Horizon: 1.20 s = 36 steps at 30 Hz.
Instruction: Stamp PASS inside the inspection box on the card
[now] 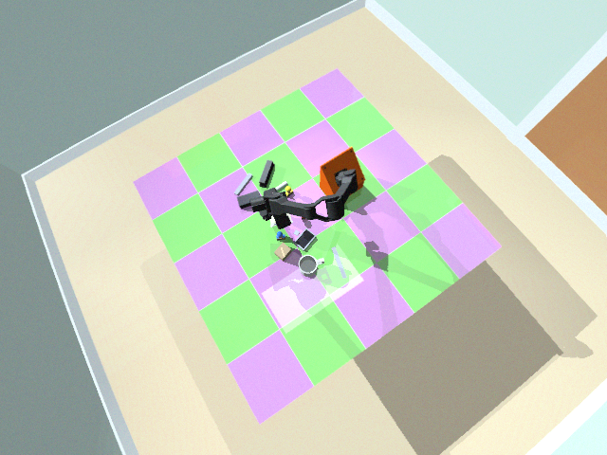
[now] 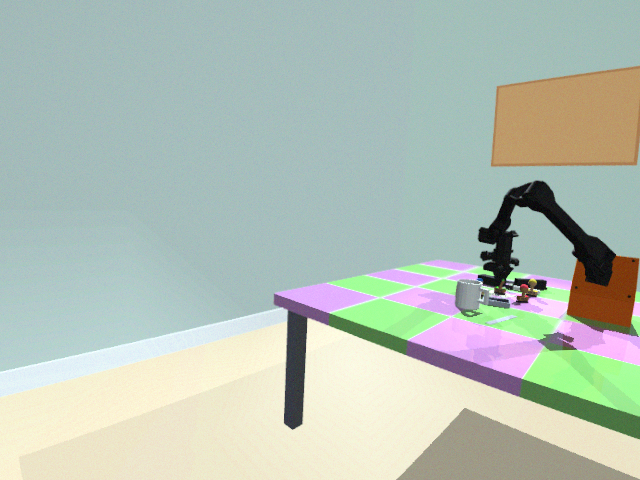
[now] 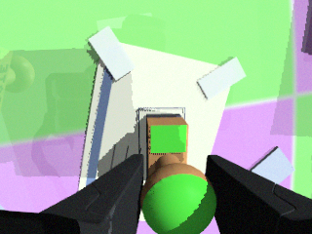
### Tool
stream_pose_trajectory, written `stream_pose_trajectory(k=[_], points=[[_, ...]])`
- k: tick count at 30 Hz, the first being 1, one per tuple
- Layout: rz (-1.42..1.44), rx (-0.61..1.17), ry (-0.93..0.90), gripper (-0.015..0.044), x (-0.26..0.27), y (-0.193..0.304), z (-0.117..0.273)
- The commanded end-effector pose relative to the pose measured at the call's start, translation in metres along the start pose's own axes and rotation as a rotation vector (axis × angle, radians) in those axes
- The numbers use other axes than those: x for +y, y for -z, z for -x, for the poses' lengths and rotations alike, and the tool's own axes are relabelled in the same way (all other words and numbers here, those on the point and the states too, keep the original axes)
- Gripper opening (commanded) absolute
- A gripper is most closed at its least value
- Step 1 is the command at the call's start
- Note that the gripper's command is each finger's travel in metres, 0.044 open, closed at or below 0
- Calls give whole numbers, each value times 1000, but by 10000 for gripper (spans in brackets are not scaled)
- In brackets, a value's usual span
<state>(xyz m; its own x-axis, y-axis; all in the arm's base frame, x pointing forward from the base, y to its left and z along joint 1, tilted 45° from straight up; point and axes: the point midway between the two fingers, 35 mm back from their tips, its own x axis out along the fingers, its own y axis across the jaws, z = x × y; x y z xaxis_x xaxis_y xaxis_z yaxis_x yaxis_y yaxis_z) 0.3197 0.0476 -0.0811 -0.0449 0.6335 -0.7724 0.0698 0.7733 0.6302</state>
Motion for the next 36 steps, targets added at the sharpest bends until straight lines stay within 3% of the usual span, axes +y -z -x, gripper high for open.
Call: stream_pose_trajectory(k=[1, 36], points=[[1, 0, -5, 0, 1, 0, -2], [1, -1, -4, 0, 0, -1, 11]])
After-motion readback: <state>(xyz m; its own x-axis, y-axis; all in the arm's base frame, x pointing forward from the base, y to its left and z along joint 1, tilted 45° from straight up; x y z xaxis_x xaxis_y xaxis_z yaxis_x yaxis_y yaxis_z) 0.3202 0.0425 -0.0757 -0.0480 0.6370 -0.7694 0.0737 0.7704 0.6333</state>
